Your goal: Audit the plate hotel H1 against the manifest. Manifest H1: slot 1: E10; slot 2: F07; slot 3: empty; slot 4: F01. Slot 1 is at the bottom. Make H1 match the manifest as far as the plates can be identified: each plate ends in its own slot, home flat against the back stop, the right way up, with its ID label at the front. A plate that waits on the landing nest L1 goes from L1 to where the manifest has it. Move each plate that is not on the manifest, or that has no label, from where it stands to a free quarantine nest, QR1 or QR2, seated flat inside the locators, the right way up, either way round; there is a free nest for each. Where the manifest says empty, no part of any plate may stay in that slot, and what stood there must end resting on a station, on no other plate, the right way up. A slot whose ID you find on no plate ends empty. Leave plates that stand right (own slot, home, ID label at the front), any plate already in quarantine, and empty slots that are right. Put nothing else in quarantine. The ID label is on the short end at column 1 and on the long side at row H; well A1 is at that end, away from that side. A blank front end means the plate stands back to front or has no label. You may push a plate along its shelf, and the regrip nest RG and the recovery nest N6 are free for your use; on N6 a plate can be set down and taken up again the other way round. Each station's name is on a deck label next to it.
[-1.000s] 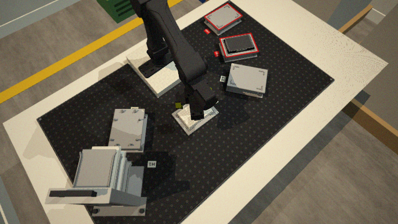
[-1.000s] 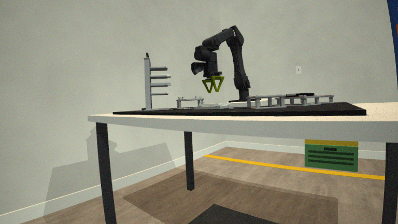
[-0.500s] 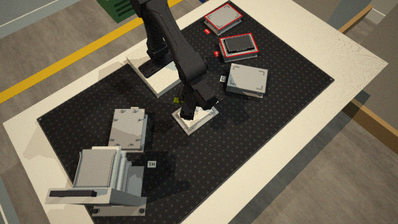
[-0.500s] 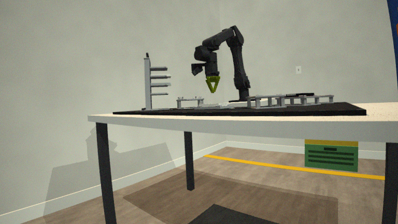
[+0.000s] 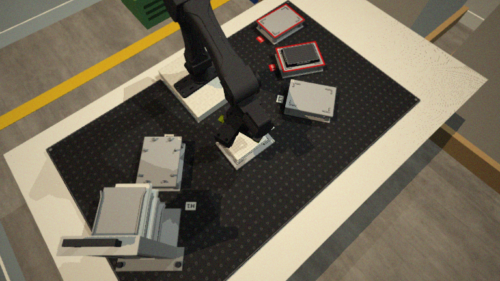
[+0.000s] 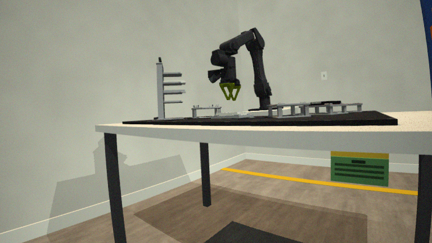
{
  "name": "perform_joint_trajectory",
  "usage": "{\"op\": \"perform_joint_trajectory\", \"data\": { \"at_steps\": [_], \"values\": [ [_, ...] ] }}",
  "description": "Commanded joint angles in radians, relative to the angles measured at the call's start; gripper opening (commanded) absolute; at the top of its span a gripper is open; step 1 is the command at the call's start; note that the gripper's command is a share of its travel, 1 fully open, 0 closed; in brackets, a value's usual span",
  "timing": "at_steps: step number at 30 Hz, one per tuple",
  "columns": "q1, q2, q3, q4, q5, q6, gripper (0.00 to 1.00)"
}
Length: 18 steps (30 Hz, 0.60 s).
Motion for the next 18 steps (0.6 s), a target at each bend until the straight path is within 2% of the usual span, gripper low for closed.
{"op": "perform_joint_trajectory", "data": {
  "at_steps": [1, 4, 11, 18],
  "values": [
    [0.0, -0.005, 0.006, 0.0, 0.0, 0.137, 1.0],
    [0.0, -0.005, 0.006, 0.0, 0.0, 0.163, 1.0],
    [0.0, -0.005, 0.006, 0.0, 0.0, 0.347, 1.0],
    [0.0, 0.004, -0.017, 0.031, 0.0, 0.346, 1.0]
  ]
}}
